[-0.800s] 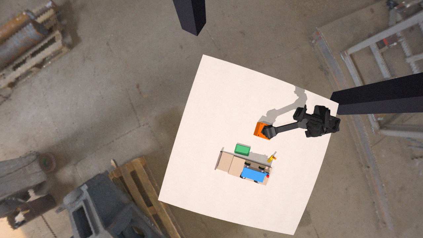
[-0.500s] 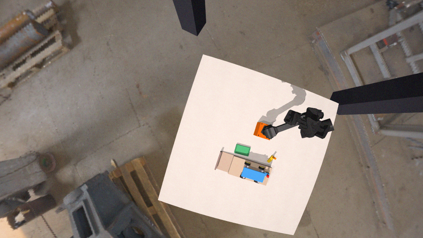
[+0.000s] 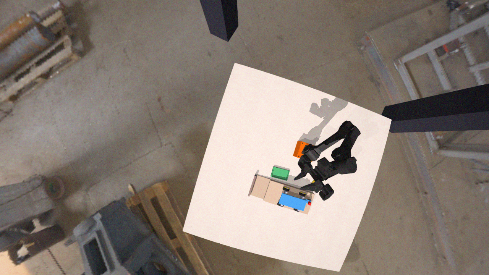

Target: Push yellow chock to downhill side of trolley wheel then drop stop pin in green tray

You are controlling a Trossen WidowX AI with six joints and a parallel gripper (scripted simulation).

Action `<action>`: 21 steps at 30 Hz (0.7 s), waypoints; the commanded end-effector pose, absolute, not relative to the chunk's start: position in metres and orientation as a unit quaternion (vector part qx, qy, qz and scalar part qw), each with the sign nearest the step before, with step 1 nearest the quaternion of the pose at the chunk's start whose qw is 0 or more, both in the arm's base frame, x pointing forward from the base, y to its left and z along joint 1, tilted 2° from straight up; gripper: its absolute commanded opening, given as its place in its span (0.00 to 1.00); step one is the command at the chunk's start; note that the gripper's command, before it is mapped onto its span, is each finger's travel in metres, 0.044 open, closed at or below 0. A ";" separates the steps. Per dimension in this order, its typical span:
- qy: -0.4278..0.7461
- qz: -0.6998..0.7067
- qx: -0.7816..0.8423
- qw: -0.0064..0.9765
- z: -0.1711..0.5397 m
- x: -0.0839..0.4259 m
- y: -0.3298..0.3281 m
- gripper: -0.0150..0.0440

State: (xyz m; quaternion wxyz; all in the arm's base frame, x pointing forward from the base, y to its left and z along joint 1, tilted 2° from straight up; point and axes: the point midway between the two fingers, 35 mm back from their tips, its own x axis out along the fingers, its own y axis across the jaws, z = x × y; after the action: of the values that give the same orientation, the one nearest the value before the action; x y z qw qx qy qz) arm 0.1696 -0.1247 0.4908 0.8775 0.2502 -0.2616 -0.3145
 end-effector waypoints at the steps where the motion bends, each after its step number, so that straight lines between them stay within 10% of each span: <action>1: -0.163 -0.284 0.219 0.919 0.459 0.215 -0.110 0.58; 21: 0.265 0.013 -0.019 0.964 0.271 0.321 0.055 0.58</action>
State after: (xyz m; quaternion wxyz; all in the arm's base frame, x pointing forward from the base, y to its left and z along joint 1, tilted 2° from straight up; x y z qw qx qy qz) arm 0.3208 0.0281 0.3004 0.9764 0.0278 0.2110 -0.0376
